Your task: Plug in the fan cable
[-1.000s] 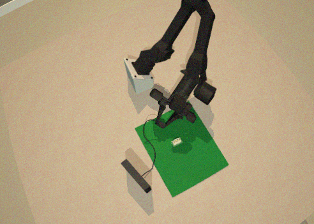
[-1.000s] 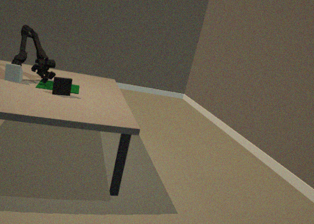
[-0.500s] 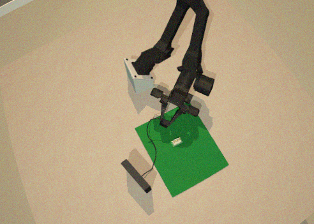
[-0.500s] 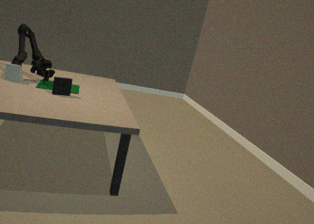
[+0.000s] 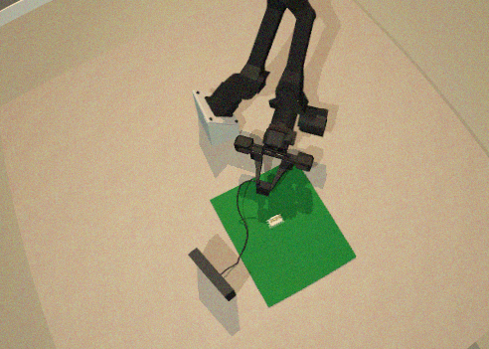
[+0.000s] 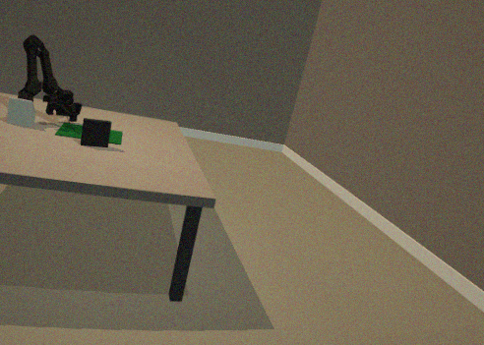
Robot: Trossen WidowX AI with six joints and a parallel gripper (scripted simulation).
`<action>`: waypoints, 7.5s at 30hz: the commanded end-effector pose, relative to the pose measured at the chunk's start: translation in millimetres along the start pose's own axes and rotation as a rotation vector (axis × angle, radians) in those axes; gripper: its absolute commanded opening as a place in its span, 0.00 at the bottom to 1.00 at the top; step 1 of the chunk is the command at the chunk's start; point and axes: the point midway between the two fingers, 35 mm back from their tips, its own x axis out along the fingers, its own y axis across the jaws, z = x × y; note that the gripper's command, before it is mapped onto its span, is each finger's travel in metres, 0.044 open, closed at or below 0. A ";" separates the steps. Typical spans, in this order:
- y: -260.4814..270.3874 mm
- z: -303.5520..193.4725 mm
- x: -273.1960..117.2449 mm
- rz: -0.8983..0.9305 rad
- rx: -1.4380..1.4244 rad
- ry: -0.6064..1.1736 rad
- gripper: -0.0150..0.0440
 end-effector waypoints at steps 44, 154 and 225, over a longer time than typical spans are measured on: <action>1.7 -5.7 0.8 0.003 0.013 -0.012 0.25; 1.4 -42.2 7.5 0.002 0.012 -0.005 0.60; -23.7 118.0 -10.1 1.509 -1.848 0.663 1.00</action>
